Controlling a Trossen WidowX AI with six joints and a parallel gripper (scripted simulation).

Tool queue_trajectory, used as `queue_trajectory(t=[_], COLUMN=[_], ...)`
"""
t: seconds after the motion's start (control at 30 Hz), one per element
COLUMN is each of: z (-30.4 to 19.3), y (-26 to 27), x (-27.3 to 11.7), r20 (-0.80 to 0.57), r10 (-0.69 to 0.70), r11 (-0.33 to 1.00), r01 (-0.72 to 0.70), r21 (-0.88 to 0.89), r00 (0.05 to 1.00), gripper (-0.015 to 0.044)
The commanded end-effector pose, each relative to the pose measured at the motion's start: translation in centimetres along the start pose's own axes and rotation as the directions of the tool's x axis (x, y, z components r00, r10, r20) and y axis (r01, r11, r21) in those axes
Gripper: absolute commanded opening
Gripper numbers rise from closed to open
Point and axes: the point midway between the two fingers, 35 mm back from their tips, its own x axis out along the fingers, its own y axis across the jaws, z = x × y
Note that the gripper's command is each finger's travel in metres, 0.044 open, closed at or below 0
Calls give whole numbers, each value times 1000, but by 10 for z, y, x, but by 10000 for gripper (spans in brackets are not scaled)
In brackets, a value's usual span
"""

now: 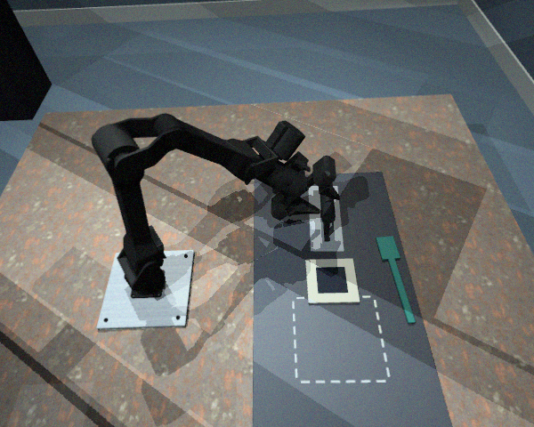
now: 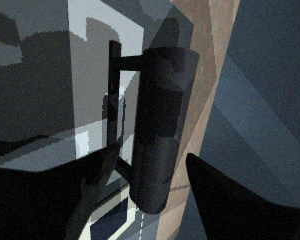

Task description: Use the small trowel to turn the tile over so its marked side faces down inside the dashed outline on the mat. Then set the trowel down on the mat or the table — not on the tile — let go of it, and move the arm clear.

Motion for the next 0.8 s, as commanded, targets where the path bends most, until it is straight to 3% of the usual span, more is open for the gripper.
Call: queue_trajectory(t=[0.0,0.47,0.67,0.77], z=[0,-2,-2,-2], y=[-2,-1,-1,-1], x=[8,28,28,28], r20=[2,2,2,2], r10=[-2,-3,-3,-3], r11=[1000,1000,1000,1000], r01=[2,3,3,3], r21=[-2,-3,-3,-3], r00=[1000,1000,1000,1000], gripper=[300,300,142,122])
